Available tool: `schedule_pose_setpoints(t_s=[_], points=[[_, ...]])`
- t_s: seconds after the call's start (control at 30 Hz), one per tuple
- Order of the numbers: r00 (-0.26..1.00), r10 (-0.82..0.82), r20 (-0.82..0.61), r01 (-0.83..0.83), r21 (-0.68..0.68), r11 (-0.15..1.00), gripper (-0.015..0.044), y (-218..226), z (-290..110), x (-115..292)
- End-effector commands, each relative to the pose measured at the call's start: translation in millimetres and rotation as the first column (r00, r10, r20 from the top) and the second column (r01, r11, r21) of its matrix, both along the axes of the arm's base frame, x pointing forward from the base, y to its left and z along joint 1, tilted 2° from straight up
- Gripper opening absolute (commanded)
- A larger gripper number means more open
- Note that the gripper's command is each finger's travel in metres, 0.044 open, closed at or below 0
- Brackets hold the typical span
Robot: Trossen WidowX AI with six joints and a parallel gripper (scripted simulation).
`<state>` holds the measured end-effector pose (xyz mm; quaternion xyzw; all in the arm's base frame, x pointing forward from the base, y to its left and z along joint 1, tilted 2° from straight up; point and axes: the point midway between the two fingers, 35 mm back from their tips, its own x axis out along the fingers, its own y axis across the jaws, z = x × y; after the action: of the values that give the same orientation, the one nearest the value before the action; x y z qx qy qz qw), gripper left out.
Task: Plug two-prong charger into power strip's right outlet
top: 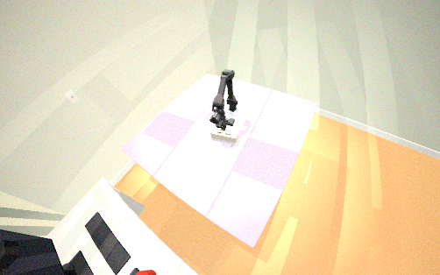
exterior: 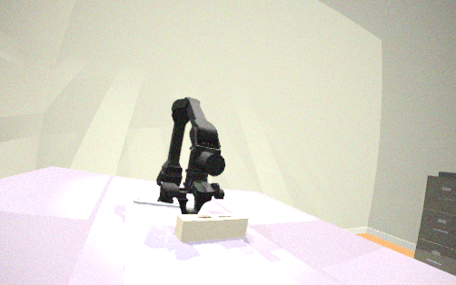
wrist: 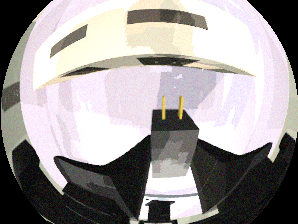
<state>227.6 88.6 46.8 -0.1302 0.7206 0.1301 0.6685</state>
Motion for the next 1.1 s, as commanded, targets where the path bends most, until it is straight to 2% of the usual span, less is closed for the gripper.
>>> schedule_pose_setpoints(t_s=[0.0,1.07], points=[[1.0,-0.003,0.002,0.003,0.005,1.0,0.0,4.3,-0.4,4.8],[1.0,-0.004,0.003,0.004,0.006,1.0,0.0,10.8,-1.5,13.5]])
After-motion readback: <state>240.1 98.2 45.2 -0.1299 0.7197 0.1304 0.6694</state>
